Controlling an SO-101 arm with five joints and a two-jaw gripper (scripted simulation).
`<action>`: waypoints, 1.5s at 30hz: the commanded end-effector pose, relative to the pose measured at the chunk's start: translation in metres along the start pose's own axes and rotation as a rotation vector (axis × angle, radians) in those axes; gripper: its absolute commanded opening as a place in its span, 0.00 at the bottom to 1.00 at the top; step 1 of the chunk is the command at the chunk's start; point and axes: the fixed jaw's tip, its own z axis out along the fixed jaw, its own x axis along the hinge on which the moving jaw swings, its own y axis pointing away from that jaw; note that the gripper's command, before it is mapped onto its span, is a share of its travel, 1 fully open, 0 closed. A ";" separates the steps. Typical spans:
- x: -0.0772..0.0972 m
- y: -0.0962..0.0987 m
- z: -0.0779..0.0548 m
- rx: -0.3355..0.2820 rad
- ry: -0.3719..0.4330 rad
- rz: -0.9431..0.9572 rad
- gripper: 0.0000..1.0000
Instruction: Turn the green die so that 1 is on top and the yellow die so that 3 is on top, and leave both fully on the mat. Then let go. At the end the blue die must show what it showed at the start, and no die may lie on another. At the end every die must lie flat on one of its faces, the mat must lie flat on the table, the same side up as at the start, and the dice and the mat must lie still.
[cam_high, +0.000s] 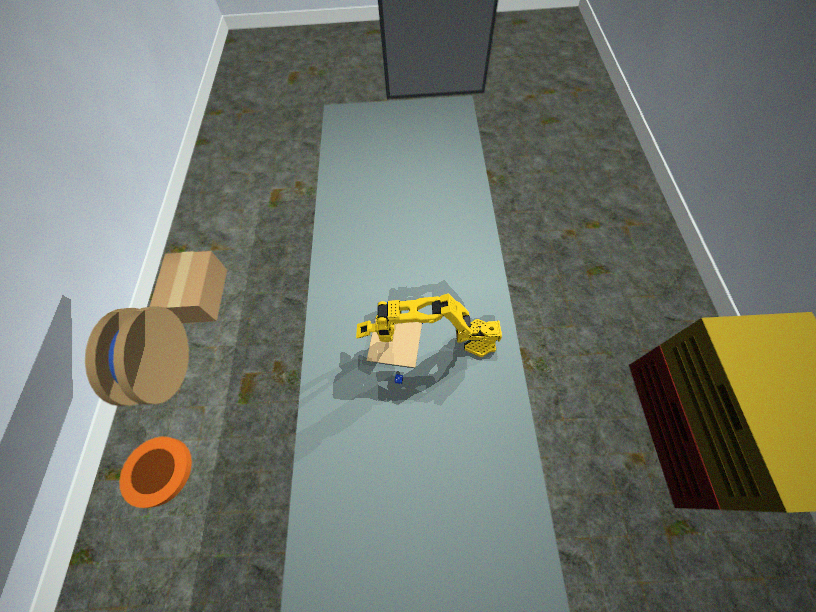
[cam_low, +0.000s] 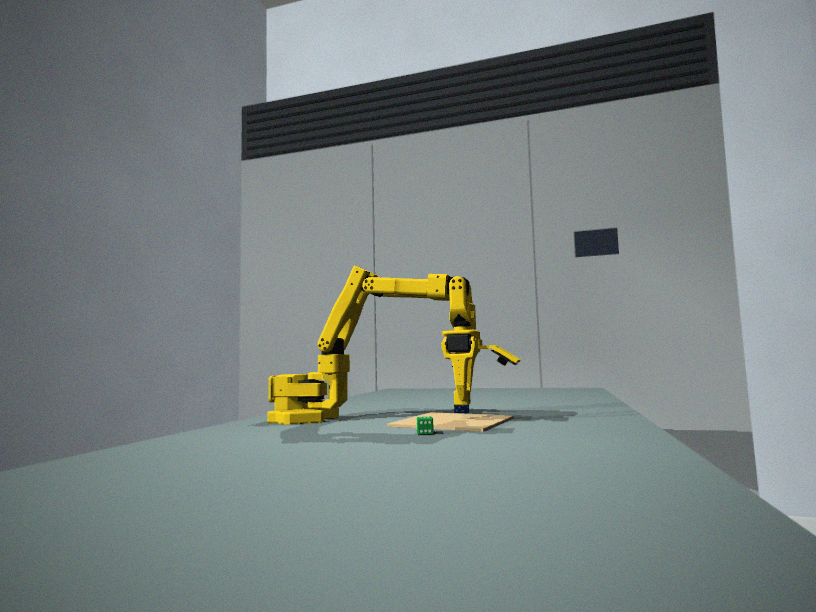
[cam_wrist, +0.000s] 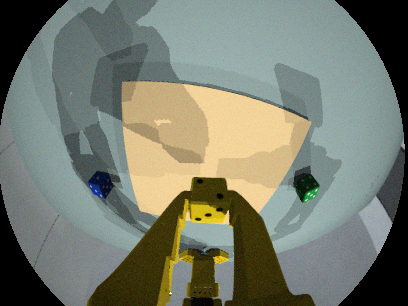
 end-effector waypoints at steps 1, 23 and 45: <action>-0.004 -0.002 -0.004 -0.002 -0.036 0.010 0.00; -0.005 -0.002 0.005 -0.002 -0.036 0.010 0.00; -0.005 -0.002 0.012 -0.002 -0.036 0.010 0.00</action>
